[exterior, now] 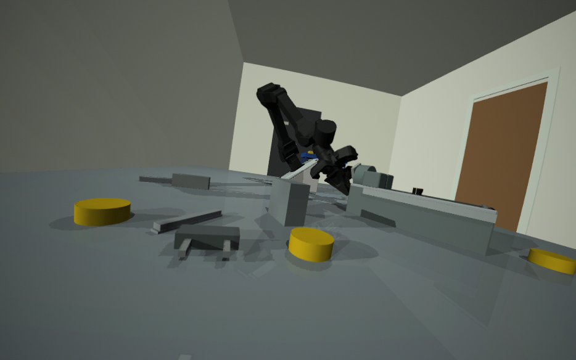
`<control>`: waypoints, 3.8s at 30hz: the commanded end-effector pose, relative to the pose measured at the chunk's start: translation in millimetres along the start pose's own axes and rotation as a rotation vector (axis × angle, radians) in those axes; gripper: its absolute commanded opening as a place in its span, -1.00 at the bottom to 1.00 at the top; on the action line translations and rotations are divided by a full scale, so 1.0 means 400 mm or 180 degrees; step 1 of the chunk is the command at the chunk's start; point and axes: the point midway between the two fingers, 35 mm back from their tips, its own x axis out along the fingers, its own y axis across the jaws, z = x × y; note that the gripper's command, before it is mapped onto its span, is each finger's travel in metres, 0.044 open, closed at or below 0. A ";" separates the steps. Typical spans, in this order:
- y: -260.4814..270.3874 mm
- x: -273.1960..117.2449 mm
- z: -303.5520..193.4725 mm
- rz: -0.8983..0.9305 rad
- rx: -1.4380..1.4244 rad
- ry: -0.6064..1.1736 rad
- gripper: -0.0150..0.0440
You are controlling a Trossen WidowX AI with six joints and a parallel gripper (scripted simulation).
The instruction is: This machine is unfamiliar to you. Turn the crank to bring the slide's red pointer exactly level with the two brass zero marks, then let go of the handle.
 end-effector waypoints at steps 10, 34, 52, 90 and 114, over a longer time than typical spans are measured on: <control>0.007 -0.003 0.003 0.0030 -0.0011 -0.0013 -0.49; 0.007 -0.004 0.003 0.0030 -0.0011 -0.0013 -0.49; 0.007 -0.004 0.003 0.0030 -0.0011 -0.0013 -0.49; 0.005 -0.003 0.002 0.0016 -0.0015 -0.0005 -0.49; 0.005 -0.035 0.039 0.0019 -0.0023 -0.0008 1.00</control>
